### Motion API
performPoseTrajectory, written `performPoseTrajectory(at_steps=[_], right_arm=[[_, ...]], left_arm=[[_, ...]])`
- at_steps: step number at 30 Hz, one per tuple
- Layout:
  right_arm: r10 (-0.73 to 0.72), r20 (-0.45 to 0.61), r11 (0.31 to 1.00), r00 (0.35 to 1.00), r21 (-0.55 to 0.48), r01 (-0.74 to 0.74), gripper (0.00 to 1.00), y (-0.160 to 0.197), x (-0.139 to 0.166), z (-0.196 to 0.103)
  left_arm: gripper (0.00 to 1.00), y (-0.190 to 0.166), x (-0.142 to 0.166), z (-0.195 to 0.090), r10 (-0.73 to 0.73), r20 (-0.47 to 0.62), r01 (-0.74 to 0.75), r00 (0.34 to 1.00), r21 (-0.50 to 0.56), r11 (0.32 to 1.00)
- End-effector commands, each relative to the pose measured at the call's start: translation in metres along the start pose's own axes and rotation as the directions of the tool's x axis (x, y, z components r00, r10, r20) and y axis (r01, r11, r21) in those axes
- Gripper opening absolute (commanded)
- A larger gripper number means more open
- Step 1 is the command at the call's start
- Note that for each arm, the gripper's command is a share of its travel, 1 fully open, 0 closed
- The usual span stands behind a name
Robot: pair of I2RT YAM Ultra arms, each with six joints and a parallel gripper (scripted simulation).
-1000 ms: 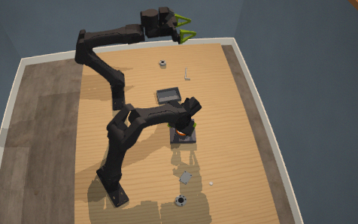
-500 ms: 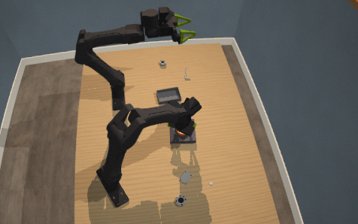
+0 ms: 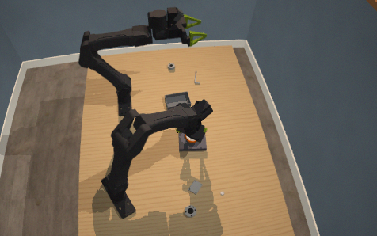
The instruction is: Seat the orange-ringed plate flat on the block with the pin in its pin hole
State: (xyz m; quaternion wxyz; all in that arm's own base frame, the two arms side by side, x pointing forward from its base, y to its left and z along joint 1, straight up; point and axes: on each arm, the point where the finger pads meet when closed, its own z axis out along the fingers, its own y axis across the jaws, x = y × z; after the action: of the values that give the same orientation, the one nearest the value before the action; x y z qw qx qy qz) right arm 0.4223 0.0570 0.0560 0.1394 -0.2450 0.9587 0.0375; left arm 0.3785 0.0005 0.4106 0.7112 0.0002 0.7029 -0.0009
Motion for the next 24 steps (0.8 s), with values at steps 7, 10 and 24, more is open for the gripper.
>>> performPoseTrajectory(at_steps=[7, 10, 24], right_arm=[[0.001, 0.041, 1.0, 0.999, 0.01, -0.001, 0.79, -0.001, -0.023, -0.062], [-0.002, 0.06, 1.0, 0.998, 0.018, 0.001, 0.79, -0.003, -0.028, -0.06], [-0.001, 0.05, 1.0, 0.999, 0.014, 0.0, 0.79, -0.004, -0.028, -0.053]], left_arm=[[1.0, -0.004, -0.027, -0.011, -0.002, 0.057, 0.001, 0.998, 0.011, 1.0], [1.0, -0.004, -0.027, -0.011, -0.002, 0.057, 0.001, 0.998, 0.011, 1.0], [1.0, -0.004, -0.027, -0.011, -0.002, 0.057, 0.001, 0.998, 0.011, 1.0]])
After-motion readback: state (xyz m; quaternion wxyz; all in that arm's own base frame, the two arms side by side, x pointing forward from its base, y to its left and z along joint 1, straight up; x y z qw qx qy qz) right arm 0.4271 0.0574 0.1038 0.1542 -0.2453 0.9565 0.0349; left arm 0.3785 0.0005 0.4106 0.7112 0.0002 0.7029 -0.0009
